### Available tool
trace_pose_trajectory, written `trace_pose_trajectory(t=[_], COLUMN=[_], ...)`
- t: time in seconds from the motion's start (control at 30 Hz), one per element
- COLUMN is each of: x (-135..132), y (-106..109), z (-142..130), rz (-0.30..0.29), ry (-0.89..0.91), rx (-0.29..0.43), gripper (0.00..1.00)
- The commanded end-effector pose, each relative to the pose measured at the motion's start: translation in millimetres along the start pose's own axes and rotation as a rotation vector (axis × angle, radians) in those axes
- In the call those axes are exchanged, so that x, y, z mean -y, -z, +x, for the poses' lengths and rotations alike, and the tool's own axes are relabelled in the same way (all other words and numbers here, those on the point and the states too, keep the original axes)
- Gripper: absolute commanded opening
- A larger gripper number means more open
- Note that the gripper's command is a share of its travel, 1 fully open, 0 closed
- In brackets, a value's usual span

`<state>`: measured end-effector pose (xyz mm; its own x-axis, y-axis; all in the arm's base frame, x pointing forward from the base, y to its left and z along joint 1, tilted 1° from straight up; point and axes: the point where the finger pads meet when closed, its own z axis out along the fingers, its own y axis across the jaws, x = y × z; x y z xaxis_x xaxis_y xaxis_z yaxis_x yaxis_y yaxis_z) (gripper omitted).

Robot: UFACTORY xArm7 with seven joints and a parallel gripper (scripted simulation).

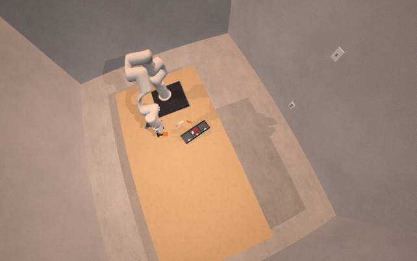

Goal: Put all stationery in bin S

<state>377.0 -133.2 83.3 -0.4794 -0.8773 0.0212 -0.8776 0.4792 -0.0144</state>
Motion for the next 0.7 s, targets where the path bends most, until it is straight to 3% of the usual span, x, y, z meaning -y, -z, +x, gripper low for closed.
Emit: trace_pose_trajectory(t=[0.0,0.27,0.6,0.67], x=[1,1,2,2], y=[1,1,-39,-39], z=[0,0,0,0], rz=[0.003,0.003,0.003,0.003], ry=[0.000,0.000,0.000,0.000], rx=[0.001,0.001,0.001,0.001], gripper=[0.56,0.56,0.56,0.56])
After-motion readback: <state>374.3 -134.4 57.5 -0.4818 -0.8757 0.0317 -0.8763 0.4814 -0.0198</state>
